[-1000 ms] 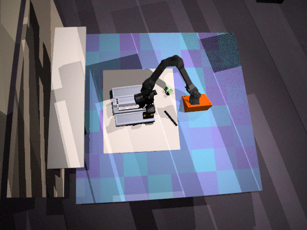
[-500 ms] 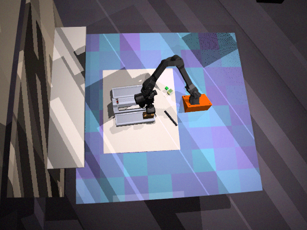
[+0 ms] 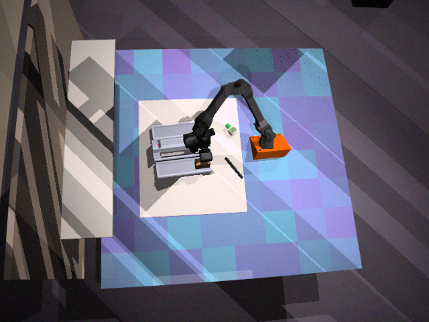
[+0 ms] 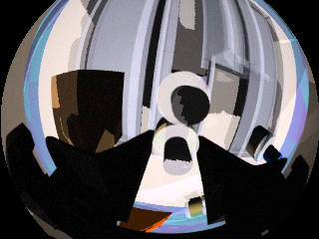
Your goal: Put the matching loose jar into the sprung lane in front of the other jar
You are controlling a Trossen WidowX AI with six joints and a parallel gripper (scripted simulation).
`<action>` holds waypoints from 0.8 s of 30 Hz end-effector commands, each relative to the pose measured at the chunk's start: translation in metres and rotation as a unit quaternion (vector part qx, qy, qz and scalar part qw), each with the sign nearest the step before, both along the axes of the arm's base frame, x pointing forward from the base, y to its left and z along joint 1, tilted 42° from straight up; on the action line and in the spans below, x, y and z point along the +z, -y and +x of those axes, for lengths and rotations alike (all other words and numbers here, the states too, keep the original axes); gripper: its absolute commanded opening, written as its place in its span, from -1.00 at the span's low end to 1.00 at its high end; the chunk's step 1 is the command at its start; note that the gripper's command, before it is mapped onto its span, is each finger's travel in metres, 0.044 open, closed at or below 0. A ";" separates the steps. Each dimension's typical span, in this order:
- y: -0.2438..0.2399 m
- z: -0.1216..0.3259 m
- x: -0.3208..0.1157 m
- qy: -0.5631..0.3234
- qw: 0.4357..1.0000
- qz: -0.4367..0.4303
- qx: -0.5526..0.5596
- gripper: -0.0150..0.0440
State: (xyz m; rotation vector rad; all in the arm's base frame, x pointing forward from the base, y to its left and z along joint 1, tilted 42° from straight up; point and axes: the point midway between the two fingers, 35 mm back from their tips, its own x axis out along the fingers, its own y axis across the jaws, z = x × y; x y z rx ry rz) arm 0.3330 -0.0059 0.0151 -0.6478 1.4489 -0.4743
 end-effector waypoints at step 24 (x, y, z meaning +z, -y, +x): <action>0.004 -0.004 0.000 0.003 1.000 -0.004 -0.003 -0.49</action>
